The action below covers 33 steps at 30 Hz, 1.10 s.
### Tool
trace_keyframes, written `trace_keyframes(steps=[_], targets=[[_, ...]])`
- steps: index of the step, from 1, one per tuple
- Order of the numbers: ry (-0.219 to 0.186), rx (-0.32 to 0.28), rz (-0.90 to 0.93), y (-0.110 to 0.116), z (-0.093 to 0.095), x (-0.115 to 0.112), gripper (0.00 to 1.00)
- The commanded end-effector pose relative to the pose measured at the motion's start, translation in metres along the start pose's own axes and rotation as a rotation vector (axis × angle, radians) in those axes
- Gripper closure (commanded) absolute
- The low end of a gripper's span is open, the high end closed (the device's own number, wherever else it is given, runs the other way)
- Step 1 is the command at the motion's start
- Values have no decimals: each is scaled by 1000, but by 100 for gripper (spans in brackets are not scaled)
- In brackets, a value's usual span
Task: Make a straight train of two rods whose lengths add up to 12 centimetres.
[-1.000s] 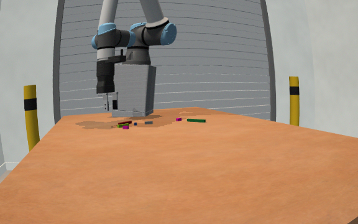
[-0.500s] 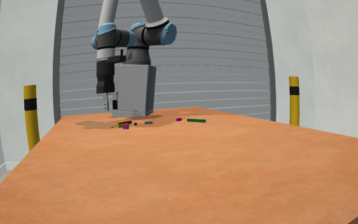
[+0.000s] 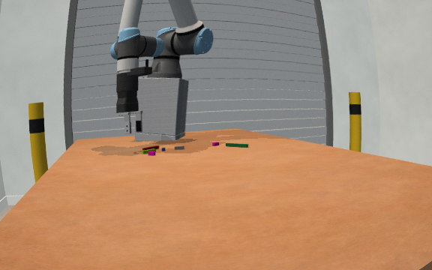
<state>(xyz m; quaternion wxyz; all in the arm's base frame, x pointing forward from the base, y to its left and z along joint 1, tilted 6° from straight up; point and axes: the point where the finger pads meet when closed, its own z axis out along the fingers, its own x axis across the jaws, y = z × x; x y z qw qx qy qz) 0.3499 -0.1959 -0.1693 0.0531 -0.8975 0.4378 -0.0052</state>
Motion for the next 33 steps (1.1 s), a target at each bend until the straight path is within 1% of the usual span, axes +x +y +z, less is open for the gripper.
trace_keyframes(steps=[1, 6, 9, 12, 14, 16, 29, 31, 33], targets=[[1, 0, 0, 0, 0, 0, 0], [1, -1, -42, -6, 0, -3, 0], [1, -2, -124, -18, 0, -9, 0], [2, -3, -246, -35, 0, -20, 0], [2, -3, -246, -35, 0, -20, 0], [2, -4, -357, -50, 0, -30, 0], [1, -7, -773, -99, 1, -72, 0], [1, -7, -773, -99, 1, -72, 0], [1, -7, -890, -111, 1, -86, 0]])
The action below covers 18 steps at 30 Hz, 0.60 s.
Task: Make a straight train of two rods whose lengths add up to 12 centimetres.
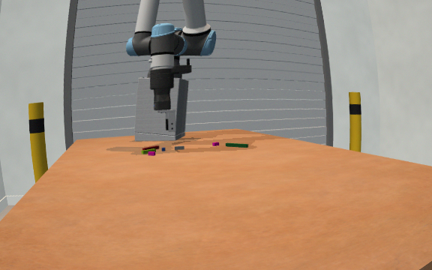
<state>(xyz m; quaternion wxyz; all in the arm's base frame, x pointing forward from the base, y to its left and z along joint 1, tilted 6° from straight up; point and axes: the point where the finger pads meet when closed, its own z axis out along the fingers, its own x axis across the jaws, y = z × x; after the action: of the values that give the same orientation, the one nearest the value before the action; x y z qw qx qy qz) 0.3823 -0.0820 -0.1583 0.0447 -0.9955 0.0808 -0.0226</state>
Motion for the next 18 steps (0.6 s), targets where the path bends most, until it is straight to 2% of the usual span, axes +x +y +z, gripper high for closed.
trace_keyframes(steps=[1, 13, 15, 18], targets=[[1, -1, -168, -25, 0, -1, 0], [3, 0, -560, -83, -1, -12, 0], [3, 0, -560, -83, -1, -12, 0], [4, 0, -695, -102, -1, -17, 0]])
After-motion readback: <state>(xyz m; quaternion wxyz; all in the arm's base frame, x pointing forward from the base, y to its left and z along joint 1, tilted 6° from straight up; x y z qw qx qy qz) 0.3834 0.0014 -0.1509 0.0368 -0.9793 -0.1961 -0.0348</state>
